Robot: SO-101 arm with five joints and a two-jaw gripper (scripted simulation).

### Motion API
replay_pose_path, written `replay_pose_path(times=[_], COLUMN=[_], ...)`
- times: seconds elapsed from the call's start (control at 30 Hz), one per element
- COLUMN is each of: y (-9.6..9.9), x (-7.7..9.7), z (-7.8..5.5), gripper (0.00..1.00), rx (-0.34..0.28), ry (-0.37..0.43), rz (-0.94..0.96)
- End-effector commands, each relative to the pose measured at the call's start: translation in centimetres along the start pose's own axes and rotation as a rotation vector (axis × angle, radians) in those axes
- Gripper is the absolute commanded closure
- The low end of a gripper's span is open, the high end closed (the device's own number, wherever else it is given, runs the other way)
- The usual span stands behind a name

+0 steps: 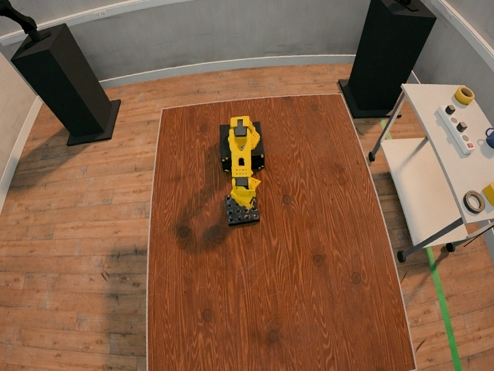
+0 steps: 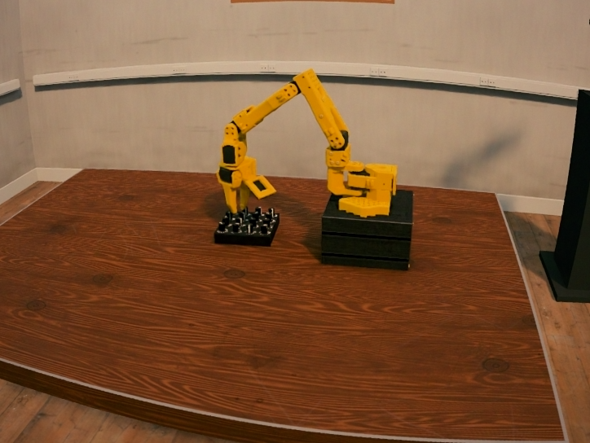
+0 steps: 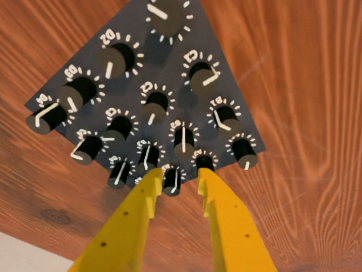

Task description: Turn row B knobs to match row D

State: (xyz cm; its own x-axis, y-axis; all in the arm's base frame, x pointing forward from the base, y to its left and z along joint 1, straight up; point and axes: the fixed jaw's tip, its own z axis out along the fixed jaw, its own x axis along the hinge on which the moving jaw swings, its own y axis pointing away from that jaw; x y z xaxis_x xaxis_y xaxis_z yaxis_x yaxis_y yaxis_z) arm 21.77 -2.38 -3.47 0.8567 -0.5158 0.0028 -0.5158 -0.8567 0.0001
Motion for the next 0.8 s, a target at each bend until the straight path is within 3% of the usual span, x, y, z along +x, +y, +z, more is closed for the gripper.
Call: replay_pose_path(times=[0.0, 0.77], y=[-0.19, -0.34], x=[-0.14, -0.24], z=[0.30, 0.53], gripper=[0.90, 0.90], rx=[-0.001, -0.001], ry=[-0.005, -0.005], rz=[-0.018, -0.018])
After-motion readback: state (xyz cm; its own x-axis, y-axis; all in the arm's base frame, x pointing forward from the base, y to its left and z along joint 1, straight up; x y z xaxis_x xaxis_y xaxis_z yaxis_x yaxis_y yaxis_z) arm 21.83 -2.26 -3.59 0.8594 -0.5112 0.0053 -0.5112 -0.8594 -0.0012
